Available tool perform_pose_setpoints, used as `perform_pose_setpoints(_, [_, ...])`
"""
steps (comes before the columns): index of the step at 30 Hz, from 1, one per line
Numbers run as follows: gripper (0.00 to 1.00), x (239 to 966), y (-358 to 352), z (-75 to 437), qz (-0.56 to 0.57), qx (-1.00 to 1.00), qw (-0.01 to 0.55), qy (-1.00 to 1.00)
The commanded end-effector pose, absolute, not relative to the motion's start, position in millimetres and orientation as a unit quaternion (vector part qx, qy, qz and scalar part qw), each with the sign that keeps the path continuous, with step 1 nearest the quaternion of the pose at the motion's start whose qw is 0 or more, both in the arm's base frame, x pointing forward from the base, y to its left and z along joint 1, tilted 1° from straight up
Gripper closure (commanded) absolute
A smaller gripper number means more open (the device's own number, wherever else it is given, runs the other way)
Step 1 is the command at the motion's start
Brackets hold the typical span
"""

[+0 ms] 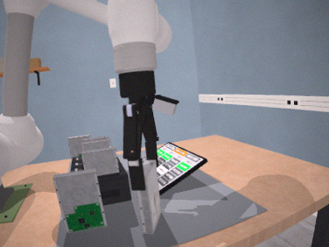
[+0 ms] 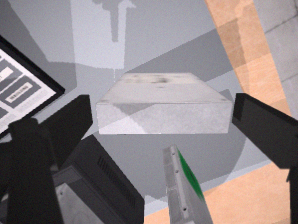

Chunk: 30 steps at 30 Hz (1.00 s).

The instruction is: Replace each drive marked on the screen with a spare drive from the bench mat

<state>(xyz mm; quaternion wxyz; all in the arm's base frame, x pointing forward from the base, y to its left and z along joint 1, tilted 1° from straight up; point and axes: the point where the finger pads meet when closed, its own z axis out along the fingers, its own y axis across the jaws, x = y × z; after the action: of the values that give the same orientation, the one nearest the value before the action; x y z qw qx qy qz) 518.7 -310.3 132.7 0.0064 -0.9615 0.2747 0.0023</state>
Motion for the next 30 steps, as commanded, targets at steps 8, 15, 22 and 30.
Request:
perform_pose_setpoints(8, [0.11, 519.1, -310.2, 112.6, 0.002, -0.961, 0.006, 0.275])
perform_pose_setpoints(15, [0.11, 519.1, -310.1, 103.1, 0.002, -0.961, 0.006, 0.275])
perform_pose_setpoints(22, [0.11, 519.1, -310.1, 100.1, 0.002, -0.961, 0.006, 0.275])
perform_pose_setpoints(30, [0.11, 519.1, -310.1, 99.4, 0.002, -0.961, 0.006, 0.275])
